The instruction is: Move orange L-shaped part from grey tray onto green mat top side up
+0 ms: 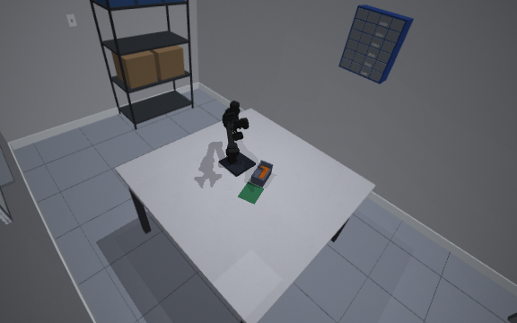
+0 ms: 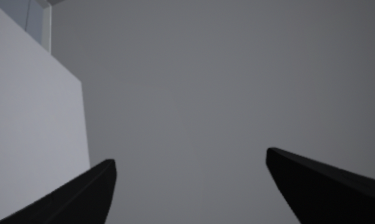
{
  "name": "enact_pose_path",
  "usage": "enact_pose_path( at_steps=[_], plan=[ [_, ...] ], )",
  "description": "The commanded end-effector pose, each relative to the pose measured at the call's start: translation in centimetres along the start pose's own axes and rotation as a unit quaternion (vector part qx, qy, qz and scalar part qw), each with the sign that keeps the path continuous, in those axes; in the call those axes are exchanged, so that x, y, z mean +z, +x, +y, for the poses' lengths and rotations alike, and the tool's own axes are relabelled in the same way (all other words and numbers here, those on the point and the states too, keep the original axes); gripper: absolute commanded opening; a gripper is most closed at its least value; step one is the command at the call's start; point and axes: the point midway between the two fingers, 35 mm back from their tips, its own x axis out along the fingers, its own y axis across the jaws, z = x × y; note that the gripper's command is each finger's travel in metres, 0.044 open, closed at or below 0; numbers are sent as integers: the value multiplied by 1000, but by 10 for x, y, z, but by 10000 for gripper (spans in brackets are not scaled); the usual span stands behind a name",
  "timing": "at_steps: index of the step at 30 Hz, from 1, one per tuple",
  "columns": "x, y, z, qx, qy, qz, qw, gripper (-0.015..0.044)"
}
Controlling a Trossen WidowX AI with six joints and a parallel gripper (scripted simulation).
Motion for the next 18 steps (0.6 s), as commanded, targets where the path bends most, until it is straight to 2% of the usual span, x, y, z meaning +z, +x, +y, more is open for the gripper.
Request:
enact_pose_path(
  at_steps=[1,5,8,13,18],
  plan=[
    [1,2,2,6,4,-3,1000,374],
    [15,19,23,81,41,-18,996,269],
    [33,33,48,166,79,-30,983,190],
    [73,42,108,345,134,-17,929,180],
    [110,28,169,492,139,36,859,180]
  ],
)
